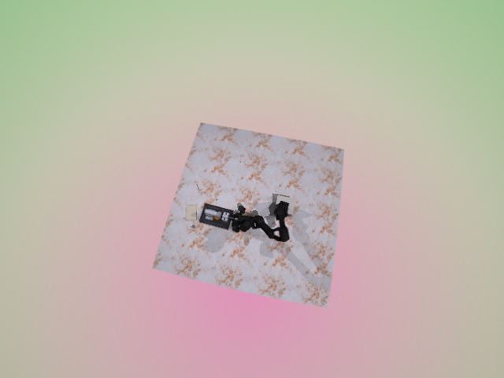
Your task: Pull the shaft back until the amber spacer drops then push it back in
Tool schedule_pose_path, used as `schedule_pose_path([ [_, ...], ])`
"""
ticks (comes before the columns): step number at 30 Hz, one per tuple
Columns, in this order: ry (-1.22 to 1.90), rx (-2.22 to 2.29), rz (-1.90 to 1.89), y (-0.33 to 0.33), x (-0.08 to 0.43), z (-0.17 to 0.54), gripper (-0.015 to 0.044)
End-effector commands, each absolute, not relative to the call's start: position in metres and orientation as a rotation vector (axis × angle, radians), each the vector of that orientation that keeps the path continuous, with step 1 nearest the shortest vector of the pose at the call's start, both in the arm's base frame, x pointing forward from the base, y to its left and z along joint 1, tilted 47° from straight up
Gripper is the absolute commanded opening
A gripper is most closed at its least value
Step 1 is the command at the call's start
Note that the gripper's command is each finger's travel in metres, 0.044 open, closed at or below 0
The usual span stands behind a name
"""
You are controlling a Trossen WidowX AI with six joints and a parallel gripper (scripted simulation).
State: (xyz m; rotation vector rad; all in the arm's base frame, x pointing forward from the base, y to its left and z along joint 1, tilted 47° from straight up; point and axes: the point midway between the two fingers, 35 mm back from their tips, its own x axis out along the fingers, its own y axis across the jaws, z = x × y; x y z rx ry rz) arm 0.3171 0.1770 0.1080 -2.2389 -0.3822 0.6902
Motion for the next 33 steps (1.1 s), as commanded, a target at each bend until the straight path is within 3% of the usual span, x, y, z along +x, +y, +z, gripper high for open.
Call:
schedule_pose_path([
  [1,-0.38,-2.244,0.687,0.1768,0.32,0.1087,0.0],
  [20,-0.38,-2.244,0.686,0.1771,0.3244,0.1091,0.0],
  [33,-0.384,-2.238,0.693,0.177,0.3194,0.1083,0.0341],
])
